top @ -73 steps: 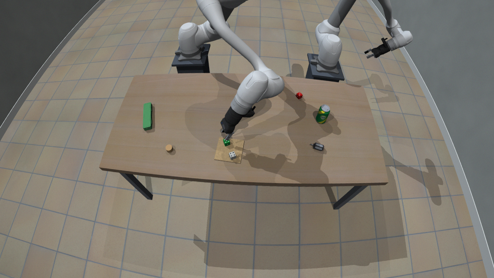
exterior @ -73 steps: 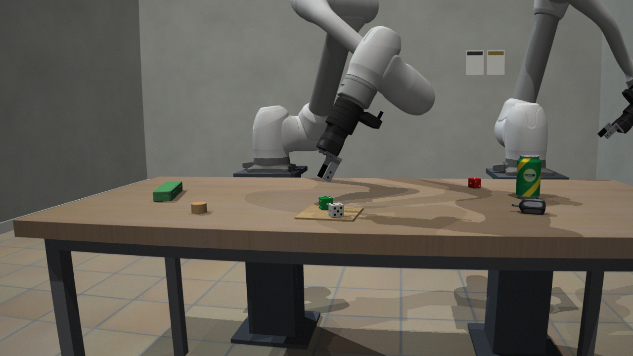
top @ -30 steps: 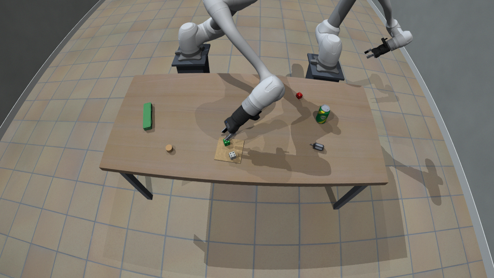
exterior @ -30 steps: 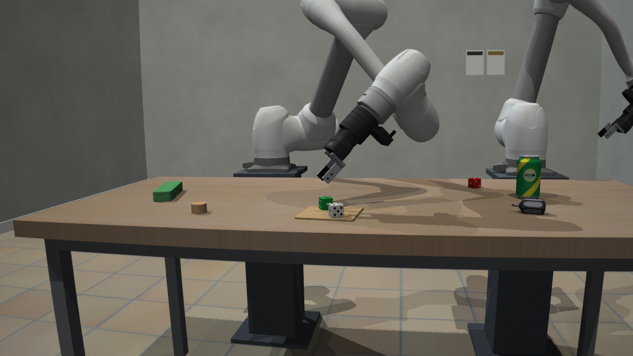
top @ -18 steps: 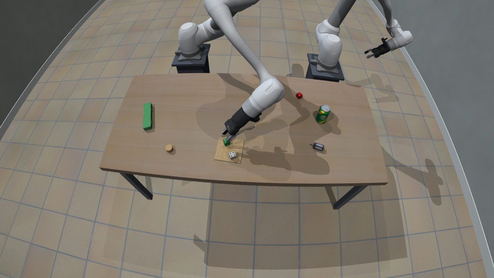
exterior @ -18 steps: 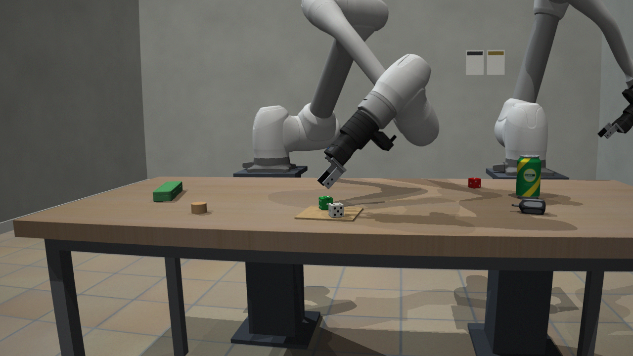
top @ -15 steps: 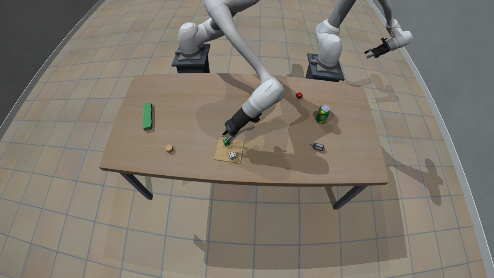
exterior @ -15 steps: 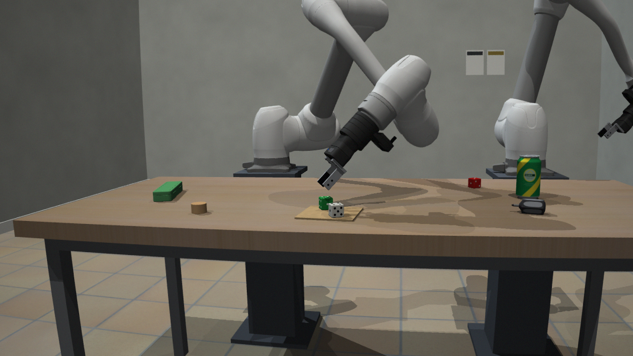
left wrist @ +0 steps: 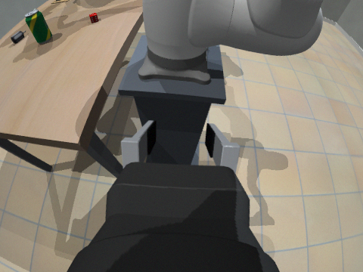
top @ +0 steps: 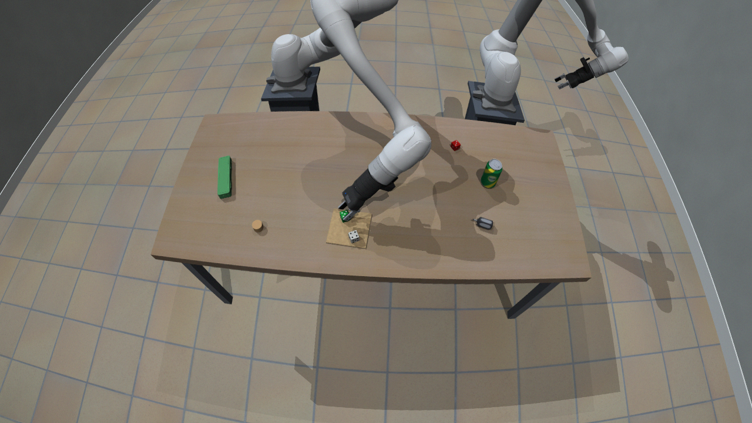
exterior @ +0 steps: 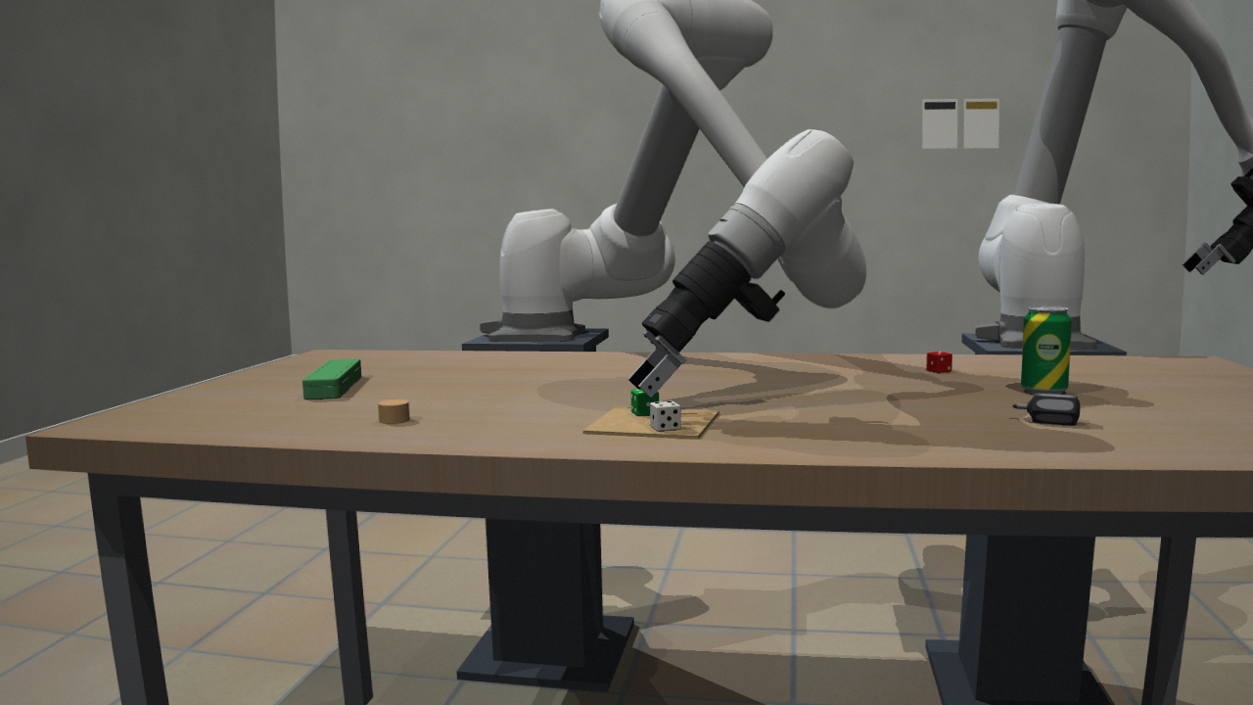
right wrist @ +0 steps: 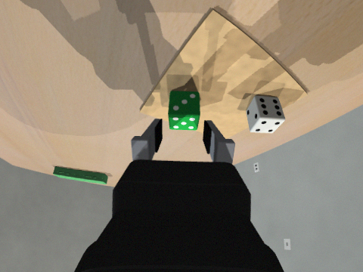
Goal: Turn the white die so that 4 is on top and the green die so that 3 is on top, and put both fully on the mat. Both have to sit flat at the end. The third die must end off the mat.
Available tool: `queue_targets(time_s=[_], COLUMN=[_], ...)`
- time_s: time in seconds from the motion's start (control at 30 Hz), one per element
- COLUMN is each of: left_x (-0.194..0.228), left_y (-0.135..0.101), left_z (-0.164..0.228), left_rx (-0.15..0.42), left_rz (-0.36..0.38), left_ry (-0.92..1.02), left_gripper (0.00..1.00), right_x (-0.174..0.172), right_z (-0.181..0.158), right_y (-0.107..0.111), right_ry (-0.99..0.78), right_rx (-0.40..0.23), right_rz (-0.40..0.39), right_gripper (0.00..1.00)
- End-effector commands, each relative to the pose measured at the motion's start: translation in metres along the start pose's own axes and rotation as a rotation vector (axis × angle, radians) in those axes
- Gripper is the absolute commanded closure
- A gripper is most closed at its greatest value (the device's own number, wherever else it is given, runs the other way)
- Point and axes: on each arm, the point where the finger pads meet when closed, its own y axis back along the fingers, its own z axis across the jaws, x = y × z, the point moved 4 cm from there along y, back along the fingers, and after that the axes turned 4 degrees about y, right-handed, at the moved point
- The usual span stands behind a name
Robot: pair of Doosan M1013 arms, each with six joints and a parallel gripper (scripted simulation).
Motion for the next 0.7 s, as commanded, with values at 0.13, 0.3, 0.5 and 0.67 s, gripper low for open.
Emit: queue_targets(time_s=[0.13, 0.3, 0.5, 0.67], left_x=[0.003, 0.003, 0.003, 0.003], left_y=[-0.002, -0.002, -0.002, -0.002], left_z=[0.004, 0.004, 0.004, 0.004], left_rx=[-0.007, -0.007, -0.007, -0.007], left_rz=[0.003, 0.003, 0.003, 0.003], left_ry=[0.007, 0.007, 0.007, 0.007], left_gripper=[0.00, 0.00, 0.00, 0.00], right_x=[0.009, 0.013, 0.015, 0.016], right_z=[0.000, 0.000, 0.000, 0.000], right_y=[-0.007, -0.011, -0.014, -0.015], right_ry=[-0.001, -0.001, -0.001, -0.001], right_rx=[-0.002, -0.002, -0.002, -0.002], right_rz=[-0.001, -0.001, -0.001, -0.001], right_gripper=[0.13, 0.13, 0.13, 0.13])
